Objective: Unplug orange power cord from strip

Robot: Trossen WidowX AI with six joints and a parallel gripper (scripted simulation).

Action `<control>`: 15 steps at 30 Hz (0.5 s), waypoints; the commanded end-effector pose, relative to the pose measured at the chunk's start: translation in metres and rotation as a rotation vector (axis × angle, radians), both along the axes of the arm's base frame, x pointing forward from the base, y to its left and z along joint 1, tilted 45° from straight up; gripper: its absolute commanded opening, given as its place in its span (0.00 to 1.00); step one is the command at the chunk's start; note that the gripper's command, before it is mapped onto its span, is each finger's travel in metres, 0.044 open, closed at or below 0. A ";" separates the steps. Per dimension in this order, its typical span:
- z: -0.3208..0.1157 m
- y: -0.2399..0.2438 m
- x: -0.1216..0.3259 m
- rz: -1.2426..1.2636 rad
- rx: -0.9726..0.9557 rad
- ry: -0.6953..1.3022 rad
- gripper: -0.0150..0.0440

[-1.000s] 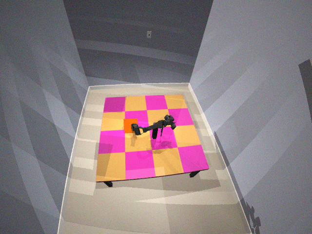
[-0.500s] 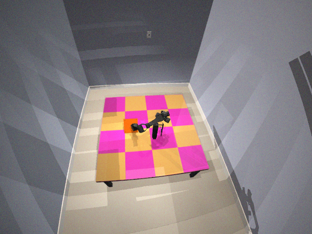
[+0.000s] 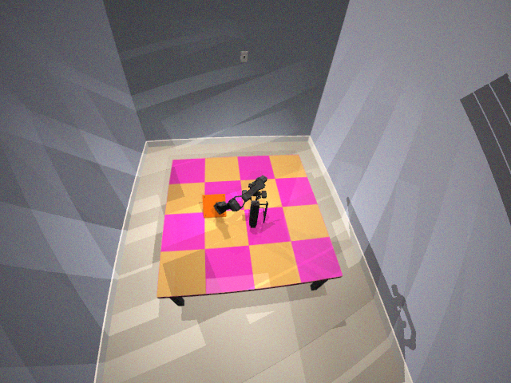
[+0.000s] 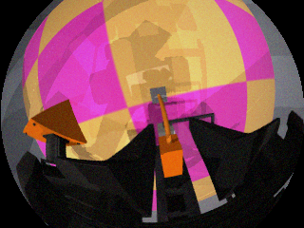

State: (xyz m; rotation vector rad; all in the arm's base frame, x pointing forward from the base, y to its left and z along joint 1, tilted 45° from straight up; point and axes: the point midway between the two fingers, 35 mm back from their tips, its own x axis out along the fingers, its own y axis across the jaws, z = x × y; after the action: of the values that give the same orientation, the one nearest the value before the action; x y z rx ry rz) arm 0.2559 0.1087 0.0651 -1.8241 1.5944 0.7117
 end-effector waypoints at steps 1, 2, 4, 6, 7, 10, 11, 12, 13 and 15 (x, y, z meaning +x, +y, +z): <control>0.001 -0.003 -0.002 0.017 -0.032 0.019 0.53; 0.001 -0.003 -0.002 0.017 -0.032 0.019 0.53; 0.000 -0.002 -0.002 0.017 -0.032 0.019 0.53; 0.001 -0.003 -0.002 0.017 -0.032 0.019 0.53; 0.002 -0.003 -0.002 0.017 -0.032 0.019 0.53; 0.004 -0.006 -0.001 0.017 -0.032 0.019 0.53; 0.005 -0.007 -0.001 0.017 -0.032 0.019 0.53; 0.007 -0.008 -0.001 0.017 -0.032 0.019 0.53; 0.008 -0.009 -0.001 0.017 -0.032 0.019 0.53; 0.010 -0.012 -0.001 0.017 -0.032 0.019 0.53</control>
State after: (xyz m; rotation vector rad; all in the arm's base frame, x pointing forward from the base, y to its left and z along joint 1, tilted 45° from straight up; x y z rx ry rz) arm 0.2543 0.1011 0.0707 -1.8542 1.6150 0.7181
